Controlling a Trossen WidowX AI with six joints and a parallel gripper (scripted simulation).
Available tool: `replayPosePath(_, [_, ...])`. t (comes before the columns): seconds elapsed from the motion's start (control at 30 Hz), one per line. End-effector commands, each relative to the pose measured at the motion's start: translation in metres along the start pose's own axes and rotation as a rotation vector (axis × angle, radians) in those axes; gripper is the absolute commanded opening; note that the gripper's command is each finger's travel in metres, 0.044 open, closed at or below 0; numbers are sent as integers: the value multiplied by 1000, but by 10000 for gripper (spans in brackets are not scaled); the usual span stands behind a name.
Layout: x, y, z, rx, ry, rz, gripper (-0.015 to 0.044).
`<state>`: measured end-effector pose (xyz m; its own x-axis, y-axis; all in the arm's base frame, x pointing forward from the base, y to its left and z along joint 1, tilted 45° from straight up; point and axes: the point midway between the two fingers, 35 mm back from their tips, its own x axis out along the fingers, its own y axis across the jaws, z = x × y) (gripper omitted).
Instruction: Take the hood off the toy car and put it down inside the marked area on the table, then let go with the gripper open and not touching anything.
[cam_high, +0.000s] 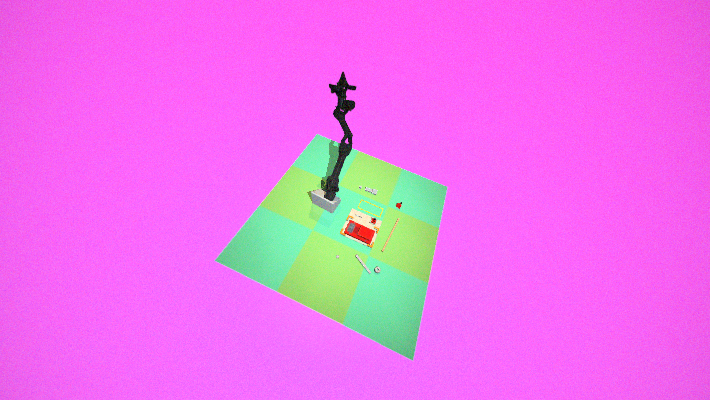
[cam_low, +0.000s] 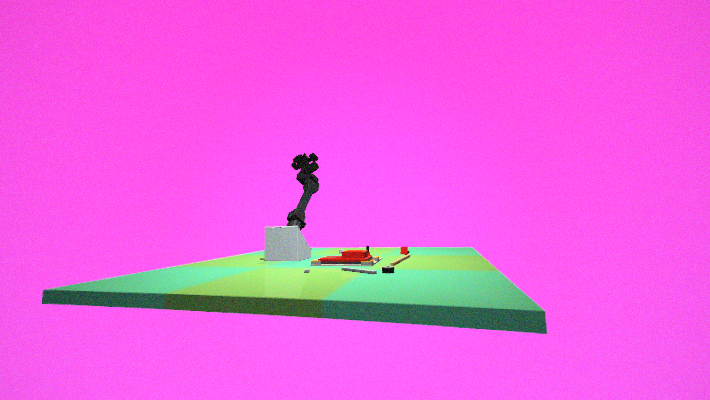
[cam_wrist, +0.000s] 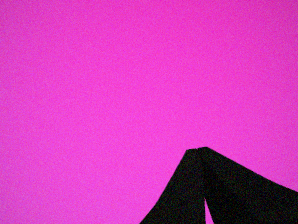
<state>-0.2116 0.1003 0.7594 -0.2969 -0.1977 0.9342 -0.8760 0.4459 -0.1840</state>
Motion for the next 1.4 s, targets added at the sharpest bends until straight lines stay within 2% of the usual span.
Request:
replayPosePath(0.0, [0, 0, 0, 1, 1, 1, 26])
replayPosePath(0.23, [-4, 21, -11, 75, 88, 41, 210])
replayPosePath(0.53, [-30, 56, -59, -11, 158, 203, 440])
replayPosePath(0.97, [-87, 85, -144, -132, 309, 423, 440])
replayPosePath(1.37, [-157, 82, -228, -237, 496, 602, 440])
